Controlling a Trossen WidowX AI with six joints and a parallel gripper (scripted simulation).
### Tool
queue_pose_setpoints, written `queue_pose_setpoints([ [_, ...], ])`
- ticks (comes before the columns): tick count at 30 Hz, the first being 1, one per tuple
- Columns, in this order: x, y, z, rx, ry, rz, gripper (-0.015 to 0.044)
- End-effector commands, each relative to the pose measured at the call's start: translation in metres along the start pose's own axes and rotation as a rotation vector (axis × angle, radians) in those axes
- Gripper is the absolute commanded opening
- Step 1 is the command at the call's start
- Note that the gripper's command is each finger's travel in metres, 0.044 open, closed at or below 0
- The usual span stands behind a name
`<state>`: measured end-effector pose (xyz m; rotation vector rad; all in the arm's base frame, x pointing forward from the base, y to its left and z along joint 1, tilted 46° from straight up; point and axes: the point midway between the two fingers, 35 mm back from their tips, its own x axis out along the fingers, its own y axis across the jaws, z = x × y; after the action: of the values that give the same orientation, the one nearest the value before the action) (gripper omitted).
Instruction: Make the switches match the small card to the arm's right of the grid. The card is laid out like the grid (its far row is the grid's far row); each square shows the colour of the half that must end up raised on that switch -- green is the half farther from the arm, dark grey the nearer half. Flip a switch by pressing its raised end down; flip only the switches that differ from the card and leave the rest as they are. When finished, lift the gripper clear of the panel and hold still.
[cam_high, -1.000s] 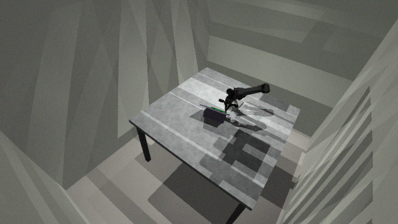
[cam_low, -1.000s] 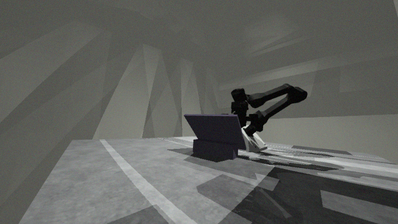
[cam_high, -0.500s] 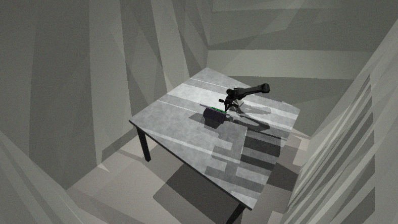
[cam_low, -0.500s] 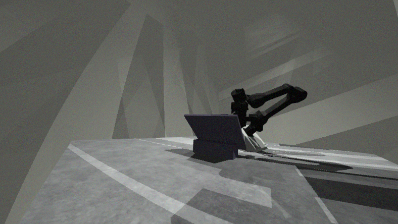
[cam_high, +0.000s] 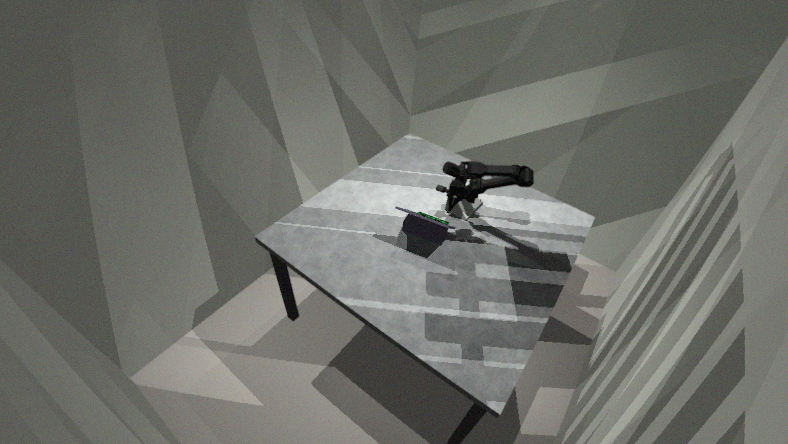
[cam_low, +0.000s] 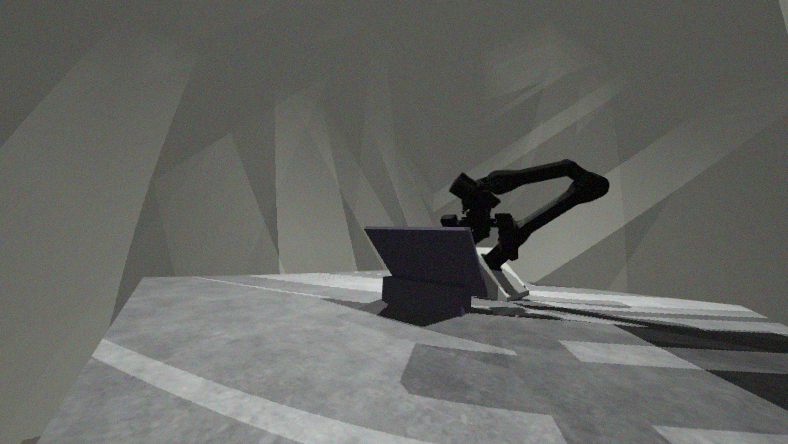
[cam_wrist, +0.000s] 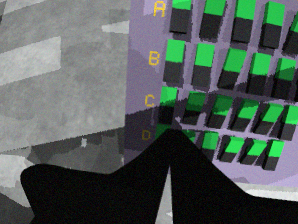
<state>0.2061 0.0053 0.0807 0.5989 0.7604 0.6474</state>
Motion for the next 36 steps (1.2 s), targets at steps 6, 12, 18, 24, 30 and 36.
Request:
queue_pose_setpoints([
  [6,-0.010,-0.016,0.002,-0.008,-0.019,0.004,0.0000],
  [12,-0.011,-0.063,-0.015,-0.010,-0.017,-0.001,0.0000],
  [18,-0.008,-0.094,-0.036,-0.013,-0.021,0.006,0.0000],
  [24,0.005,-0.096,-0.035,-0.013,-0.008,0.003,0.0000],
  [30,0.027,-0.094,-0.034,-0.014,0.004,0.008,0.0000],
  [36,0.036,-0.093,-0.033,-0.014,0.002,0.011,0.0000],
])
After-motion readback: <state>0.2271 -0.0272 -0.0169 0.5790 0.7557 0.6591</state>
